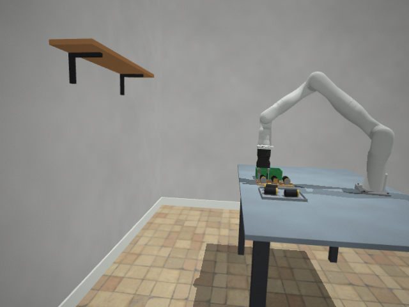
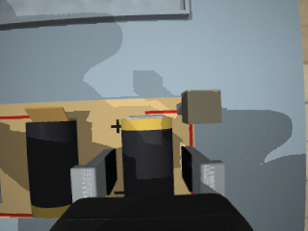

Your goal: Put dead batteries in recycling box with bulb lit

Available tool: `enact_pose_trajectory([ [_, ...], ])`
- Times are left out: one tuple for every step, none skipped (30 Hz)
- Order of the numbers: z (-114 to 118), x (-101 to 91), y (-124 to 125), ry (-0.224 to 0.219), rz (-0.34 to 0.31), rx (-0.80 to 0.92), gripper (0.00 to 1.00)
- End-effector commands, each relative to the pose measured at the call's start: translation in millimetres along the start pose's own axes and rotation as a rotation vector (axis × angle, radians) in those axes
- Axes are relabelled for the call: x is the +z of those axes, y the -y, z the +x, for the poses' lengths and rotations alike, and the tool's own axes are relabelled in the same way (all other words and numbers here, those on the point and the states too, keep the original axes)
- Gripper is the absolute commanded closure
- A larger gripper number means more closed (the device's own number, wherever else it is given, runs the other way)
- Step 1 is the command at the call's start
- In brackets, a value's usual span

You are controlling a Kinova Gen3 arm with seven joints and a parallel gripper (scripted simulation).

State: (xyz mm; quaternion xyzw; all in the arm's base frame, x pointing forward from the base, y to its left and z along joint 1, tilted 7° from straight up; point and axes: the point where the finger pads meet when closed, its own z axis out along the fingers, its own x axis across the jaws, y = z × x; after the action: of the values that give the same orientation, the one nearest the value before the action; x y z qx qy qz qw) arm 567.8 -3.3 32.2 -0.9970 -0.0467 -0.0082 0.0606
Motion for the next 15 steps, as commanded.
enact_pose_trajectory([
  [0.1,3.4,0.1,0.000,0.000,0.000,0.10],
  [0.0,4.9,0.1,0.000,0.000,0.000,0.10],
  [0.0,6.0,0.1,0.000,0.000,0.000,0.10],
  [0.0,6.5,0.1,0.000,0.000,0.000,0.10],
  [0.0,6.6,0.1,0.000,0.000,0.000,0.10],
  [0.0,6.6,0.1,0.000,0.000,0.000,0.10],
  [0.0,6.6,0.1,0.000,0.000,0.000,0.10],
  [0.0,6.6,0.1,0.000,0.000,0.000,0.10],
  [0.0,6.6,0.1,0.000,0.000,0.000,0.10],
  [0.0,6.6,0.1,0.000,0.000,0.000,0.10],
  [0.0,6.6,0.1,0.000,0.000,0.000,0.10],
  [0.0,6.6,0.1,0.000,0.000,0.000,0.43],
  [0.0,6.6,0.1,0.000,0.000,0.000,0.43],
  [0.0,6.6,0.1,0.000,0.000,0.000,0.43],
  [0.0,6.6,0.1,0.000,0.000,0.000,0.43],
])
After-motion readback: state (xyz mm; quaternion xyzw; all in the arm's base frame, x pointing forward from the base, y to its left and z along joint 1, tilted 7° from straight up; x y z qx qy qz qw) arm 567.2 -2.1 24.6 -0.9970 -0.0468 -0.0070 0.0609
